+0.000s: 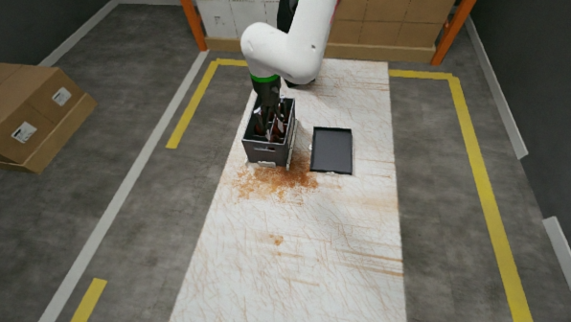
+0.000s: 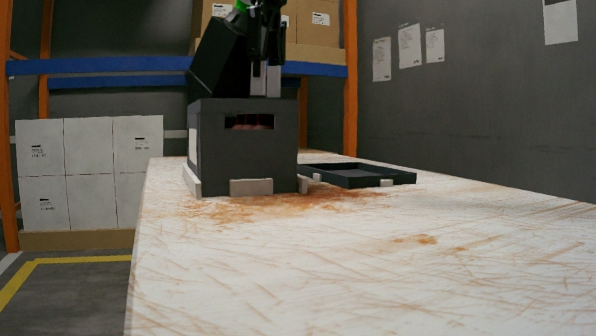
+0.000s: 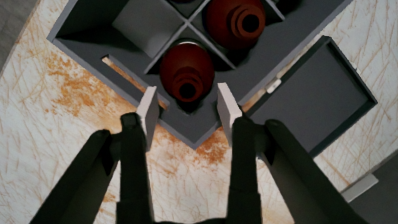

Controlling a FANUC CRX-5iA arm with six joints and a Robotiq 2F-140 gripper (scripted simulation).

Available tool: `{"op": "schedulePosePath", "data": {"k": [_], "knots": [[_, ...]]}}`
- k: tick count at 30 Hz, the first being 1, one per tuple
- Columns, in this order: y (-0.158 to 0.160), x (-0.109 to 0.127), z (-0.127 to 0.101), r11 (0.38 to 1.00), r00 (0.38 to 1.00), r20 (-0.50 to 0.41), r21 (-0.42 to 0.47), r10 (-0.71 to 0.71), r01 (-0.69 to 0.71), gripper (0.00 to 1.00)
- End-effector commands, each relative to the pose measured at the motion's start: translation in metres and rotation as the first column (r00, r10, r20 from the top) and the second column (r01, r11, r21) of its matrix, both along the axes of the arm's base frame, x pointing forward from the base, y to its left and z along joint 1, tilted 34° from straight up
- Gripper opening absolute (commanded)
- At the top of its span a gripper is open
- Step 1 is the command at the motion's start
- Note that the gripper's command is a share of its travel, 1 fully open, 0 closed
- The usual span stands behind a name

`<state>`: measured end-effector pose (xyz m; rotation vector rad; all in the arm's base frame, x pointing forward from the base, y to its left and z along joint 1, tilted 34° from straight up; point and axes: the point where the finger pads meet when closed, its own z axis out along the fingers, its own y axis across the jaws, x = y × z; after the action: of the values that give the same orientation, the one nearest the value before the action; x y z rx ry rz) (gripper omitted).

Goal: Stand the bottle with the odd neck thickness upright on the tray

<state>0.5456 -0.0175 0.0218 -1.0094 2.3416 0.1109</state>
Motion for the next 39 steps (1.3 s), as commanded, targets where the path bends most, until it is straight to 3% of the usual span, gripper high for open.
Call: {"op": "schedulePosePath", "data": {"k": [1, 39], "knots": [[0.0, 0.0, 0.001, 1.0, 1.0, 0.001, 0.0, 0.0, 0.0, 0.44], [0.008, 0.015, -0.025, 1.0, 1.0, 0.001, 0.0, 0.0, 0.0, 0.44]]}}
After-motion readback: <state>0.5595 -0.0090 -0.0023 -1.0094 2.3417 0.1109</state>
